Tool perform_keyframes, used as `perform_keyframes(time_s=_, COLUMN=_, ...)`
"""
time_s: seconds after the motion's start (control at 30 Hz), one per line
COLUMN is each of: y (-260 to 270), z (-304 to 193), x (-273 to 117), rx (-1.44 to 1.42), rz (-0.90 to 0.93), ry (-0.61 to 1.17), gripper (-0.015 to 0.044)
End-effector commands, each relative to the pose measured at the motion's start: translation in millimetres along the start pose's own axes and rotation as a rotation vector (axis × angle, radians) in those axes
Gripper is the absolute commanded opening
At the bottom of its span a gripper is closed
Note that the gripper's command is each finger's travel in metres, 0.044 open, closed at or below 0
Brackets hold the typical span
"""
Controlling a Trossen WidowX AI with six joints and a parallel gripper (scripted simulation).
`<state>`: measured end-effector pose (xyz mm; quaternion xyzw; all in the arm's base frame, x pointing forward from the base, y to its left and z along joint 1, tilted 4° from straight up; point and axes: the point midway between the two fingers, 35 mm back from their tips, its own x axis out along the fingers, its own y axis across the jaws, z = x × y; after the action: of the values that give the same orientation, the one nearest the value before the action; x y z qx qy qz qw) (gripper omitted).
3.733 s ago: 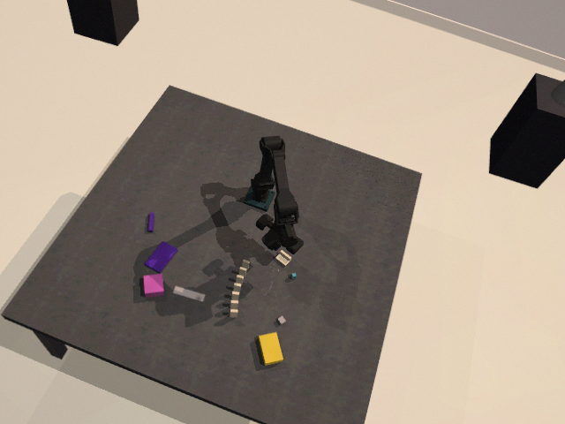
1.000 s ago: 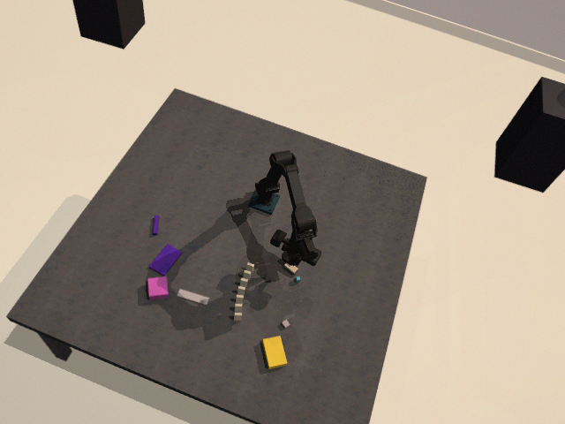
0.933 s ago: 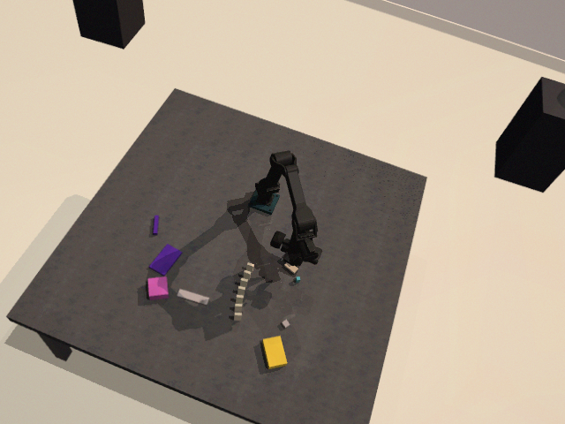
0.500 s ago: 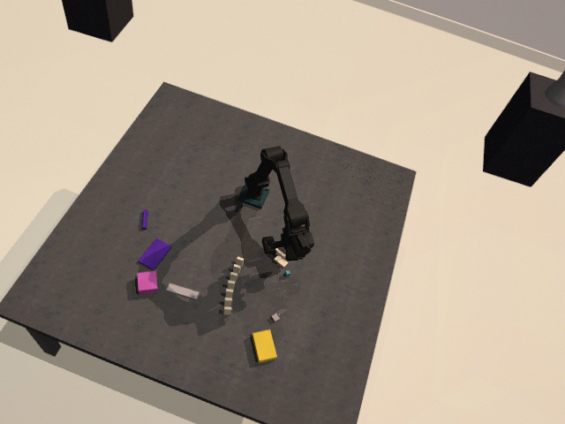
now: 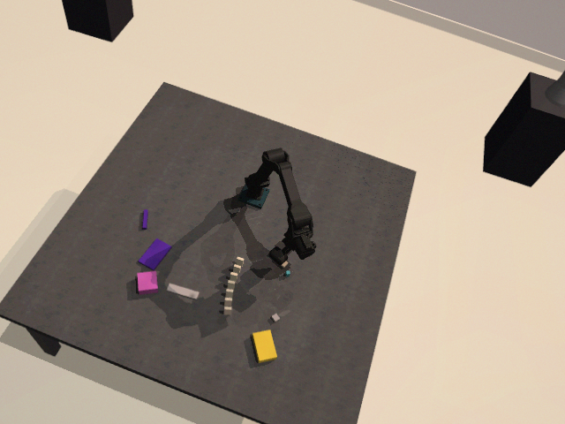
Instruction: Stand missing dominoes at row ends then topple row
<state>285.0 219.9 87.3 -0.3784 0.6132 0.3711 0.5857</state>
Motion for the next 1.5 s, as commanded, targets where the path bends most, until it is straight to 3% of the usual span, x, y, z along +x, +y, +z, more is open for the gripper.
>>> perform_keyframes(time_s=0.0, y=0.0, z=3.0, x=-1.8, rx=-0.054, rz=0.001, ry=-0.006, gripper=0.0440)
perform_keyframes(time_s=0.17, y=-0.3, z=3.5, x=3.5, rx=-0.054, rz=0.001, ry=-0.006, gripper=0.0440)
perform_keyframes(time_s=0.43, y=0.0, z=3.4, x=62.1, rx=-0.054, rz=0.001, ry=-0.006, gripper=0.0440)
perform_keyframes(time_s=1.13, y=-1.3, z=1.8, x=78.3, rx=-0.054, rz=0.001, ry=-0.006, gripper=0.0440)
perform_keyframes(time_s=1.47, y=-1.3, z=1.8, x=78.3, rx=-0.054, rz=0.001, ry=-0.006, gripper=0.0177)
